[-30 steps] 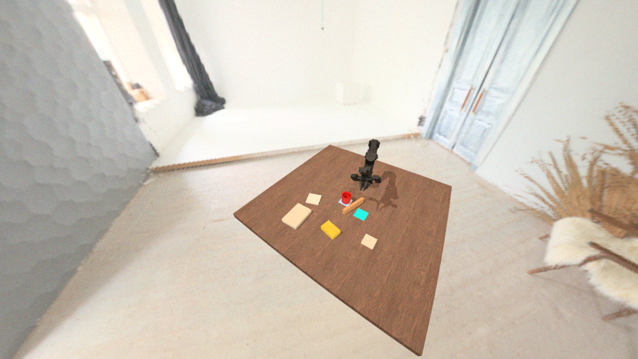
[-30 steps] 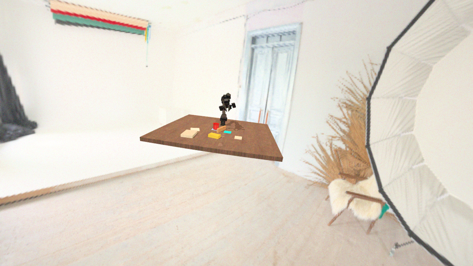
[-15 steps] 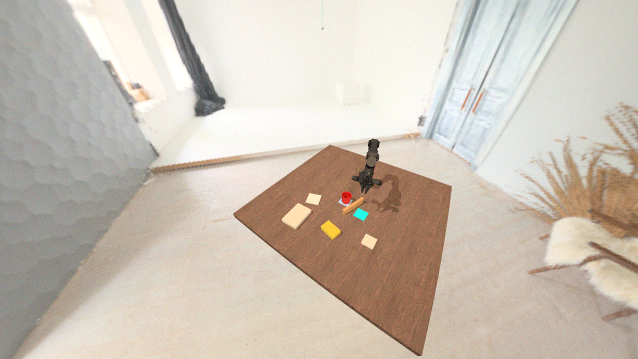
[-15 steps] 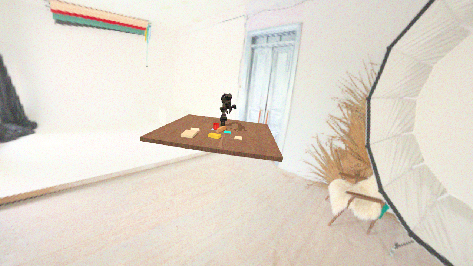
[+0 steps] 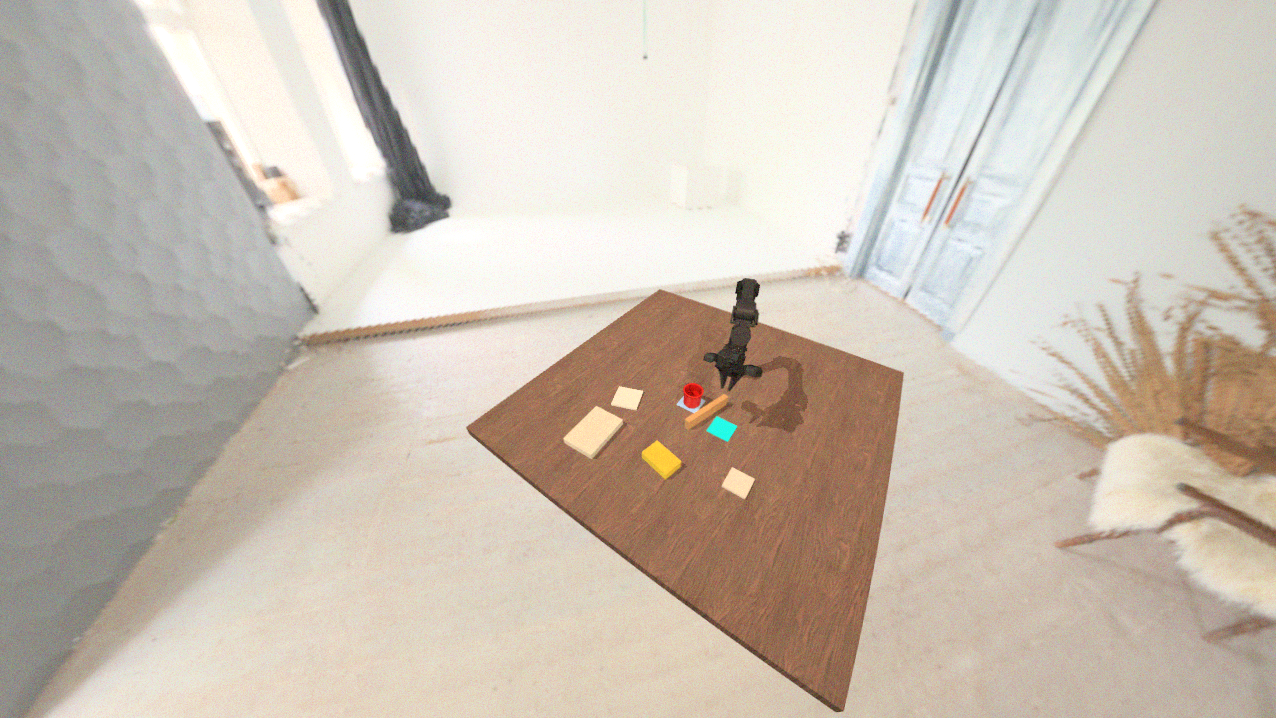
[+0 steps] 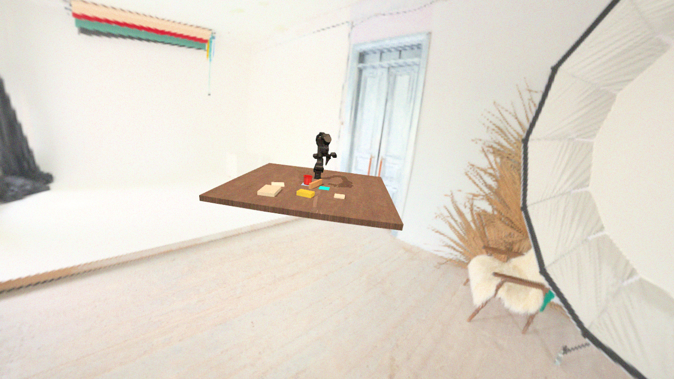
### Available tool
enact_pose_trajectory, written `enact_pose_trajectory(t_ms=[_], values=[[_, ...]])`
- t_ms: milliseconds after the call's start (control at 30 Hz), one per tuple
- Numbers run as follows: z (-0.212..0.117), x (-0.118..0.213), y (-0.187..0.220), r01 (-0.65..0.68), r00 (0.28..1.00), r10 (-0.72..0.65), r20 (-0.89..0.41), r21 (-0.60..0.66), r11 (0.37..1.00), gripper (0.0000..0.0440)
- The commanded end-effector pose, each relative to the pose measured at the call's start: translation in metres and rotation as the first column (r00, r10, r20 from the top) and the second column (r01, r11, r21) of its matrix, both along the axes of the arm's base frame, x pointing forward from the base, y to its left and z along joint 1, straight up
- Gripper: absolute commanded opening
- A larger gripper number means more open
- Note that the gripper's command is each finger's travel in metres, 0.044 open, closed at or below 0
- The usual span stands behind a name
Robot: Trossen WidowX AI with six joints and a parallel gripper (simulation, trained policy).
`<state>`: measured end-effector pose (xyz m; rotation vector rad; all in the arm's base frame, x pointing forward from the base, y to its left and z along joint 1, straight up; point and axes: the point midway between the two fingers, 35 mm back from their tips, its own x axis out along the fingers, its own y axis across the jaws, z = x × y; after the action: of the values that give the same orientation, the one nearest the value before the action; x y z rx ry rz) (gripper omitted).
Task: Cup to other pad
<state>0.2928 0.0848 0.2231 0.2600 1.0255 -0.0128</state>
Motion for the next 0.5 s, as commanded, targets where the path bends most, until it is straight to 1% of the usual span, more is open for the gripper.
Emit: enact_pose_trajectory(t_ms=[0,467], values=[[-0.006,-0.002,-0.004,-0.006,0.998,0.004,-0.056,-0.032,0.999,0.011],[-0.023,-0.011,-0.02,-0.053,0.967,0.021,-0.254,-0.122,0.991,0.0107]])
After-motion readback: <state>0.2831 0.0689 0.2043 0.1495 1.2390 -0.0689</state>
